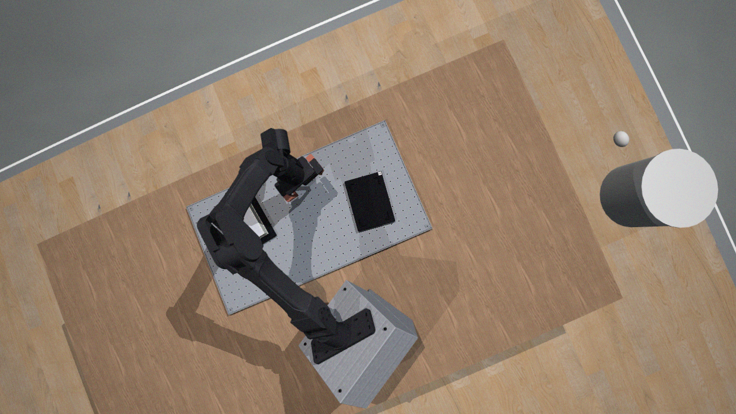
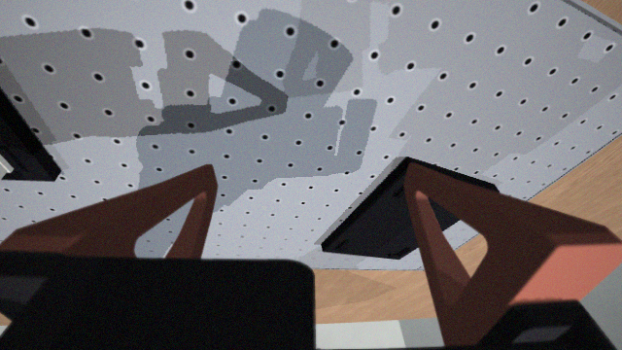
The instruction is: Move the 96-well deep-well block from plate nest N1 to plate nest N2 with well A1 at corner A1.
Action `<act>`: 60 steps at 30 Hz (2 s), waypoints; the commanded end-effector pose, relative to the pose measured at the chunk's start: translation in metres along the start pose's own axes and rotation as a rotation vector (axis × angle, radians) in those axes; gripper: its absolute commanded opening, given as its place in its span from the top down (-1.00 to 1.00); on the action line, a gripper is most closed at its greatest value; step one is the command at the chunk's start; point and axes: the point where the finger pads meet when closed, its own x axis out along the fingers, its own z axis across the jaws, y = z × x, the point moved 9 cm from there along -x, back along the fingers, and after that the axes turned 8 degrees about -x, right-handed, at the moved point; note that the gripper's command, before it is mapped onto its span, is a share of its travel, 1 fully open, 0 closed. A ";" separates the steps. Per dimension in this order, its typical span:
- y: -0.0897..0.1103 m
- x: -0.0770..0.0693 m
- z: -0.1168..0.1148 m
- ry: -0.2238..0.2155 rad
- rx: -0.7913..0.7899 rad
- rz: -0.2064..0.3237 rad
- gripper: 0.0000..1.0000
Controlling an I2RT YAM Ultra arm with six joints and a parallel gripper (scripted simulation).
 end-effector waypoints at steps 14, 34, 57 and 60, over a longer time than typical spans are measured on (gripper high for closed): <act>-0.024 -0.021 0.059 0.020 0.063 -0.089 -1.00; -0.041 -0.042 0.141 -0.004 0.095 -0.153 -1.00; -0.037 -0.068 0.216 -0.078 0.157 -0.252 -1.00; -0.037 -0.068 0.216 -0.078 0.157 -0.252 -1.00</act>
